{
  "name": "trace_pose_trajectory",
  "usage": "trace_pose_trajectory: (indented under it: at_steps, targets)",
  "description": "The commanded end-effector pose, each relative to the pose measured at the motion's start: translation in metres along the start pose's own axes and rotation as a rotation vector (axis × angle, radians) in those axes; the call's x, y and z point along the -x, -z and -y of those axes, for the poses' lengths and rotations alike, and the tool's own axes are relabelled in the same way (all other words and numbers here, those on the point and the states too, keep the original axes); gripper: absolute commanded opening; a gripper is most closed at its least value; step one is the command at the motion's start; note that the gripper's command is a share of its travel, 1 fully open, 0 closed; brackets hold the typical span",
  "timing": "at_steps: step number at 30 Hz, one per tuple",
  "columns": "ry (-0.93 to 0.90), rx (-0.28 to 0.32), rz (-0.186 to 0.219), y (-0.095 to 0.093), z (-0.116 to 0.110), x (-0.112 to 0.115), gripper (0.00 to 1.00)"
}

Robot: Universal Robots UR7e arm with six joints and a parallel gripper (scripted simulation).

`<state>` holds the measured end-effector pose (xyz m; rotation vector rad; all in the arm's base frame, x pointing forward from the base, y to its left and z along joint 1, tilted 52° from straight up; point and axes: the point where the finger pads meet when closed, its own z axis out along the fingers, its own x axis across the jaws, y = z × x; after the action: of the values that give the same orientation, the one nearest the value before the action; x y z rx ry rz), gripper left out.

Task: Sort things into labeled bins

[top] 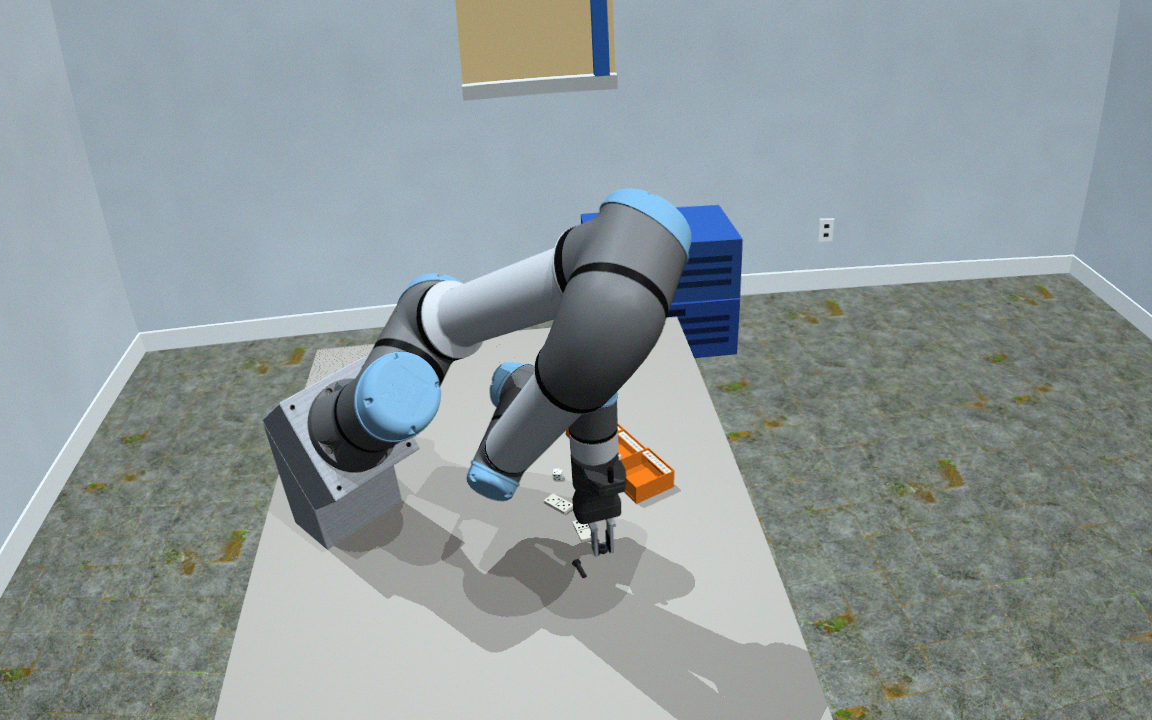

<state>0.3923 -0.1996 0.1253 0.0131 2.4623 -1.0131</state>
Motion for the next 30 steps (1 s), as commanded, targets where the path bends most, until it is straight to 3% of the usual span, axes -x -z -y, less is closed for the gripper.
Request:
trace_pose_trajectory:
  at_steps: [1,28,30]
  targets:
    - [0.001,0.001,-0.001,-0.0004,-0.0003,-0.0005,0.34]
    - [0.001,0.001,-0.001,-0.0004,-0.0003,-0.0005,0.34]
    - [0.002,0.002,-0.001,0.0073,-0.0013,-0.0014,0.34]
